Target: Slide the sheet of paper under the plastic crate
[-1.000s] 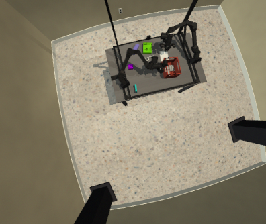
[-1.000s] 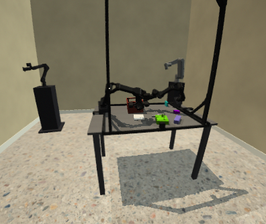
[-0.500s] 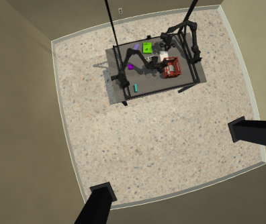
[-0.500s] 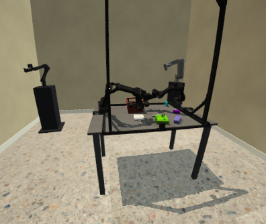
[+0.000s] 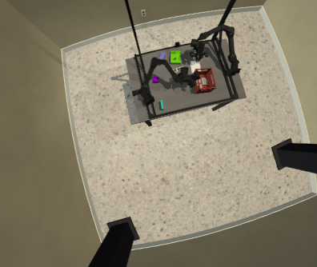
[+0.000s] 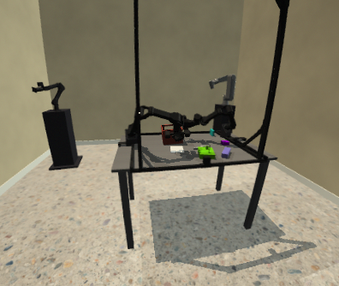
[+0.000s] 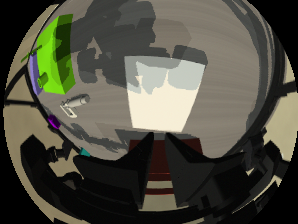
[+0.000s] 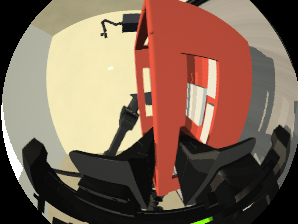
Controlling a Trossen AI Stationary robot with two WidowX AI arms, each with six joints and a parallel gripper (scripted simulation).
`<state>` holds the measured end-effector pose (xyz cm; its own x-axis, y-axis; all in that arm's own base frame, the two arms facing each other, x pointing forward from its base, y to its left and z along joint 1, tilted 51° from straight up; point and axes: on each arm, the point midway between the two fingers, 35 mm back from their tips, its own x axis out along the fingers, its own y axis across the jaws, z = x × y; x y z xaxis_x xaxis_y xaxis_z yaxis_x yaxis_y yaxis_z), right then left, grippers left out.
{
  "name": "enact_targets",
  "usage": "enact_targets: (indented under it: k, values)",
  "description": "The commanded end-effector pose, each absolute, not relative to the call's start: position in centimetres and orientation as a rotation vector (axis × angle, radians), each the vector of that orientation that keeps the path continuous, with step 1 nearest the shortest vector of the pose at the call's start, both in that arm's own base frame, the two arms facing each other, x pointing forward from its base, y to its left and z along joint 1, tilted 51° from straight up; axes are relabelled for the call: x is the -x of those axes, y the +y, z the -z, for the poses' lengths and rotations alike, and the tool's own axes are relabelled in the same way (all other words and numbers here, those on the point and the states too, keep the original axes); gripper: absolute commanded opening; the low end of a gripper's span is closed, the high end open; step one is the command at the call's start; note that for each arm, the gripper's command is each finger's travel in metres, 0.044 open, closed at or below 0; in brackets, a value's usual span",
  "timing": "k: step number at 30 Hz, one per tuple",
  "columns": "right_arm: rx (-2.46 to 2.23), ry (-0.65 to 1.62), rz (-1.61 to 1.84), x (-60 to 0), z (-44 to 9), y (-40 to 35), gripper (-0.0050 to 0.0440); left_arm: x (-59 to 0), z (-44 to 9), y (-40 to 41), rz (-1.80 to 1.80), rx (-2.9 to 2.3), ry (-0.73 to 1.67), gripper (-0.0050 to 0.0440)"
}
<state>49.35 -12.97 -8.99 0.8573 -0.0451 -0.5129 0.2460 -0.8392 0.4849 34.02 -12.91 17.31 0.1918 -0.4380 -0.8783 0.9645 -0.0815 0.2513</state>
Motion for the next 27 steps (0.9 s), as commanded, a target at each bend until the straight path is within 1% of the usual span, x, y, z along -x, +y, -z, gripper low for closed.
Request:
enact_targets:
  k: [1,27]
  values:
    - [-2.465,0.007,0.642,-50.1,6.2,-16.6,0.0000,-34.1,-16.5,-13.4,1.316,-1.070,0.666,0.0060]
    - [-2.465,0.007,0.642,-50.1,6.2,-16.6,0.0000,-34.1,-13.9,-16.6,1.316,-1.070,0.665,0.0060]
